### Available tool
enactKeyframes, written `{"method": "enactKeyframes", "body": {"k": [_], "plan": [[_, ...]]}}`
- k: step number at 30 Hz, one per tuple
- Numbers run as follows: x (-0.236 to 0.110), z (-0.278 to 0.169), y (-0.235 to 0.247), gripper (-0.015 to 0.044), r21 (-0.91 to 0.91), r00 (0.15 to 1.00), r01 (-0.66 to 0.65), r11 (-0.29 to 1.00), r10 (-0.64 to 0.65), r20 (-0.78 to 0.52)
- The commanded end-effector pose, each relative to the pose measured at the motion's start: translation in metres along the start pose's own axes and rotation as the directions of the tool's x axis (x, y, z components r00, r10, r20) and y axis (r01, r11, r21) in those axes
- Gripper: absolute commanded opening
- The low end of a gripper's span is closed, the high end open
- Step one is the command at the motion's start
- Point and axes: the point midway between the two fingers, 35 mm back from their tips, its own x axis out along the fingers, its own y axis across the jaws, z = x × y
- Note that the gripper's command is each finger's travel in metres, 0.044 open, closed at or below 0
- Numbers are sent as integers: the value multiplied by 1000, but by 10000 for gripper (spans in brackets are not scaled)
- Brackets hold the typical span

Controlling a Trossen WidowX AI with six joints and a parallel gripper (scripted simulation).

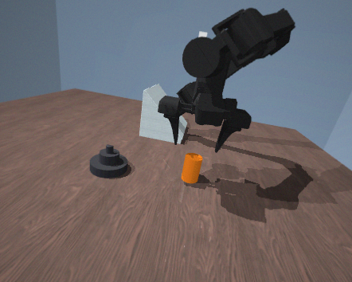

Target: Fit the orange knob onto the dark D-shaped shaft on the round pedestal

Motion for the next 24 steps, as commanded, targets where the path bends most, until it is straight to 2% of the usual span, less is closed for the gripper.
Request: {"method": "enactKeyframes", "body": {"k": [1, 24], "plan": [[8, -2, 1, 440, 7, 1000, -7, 1000, 7, -4], [44, 0, 1, 440, 7, 1000, -6, 1000, 6, -4]]}}
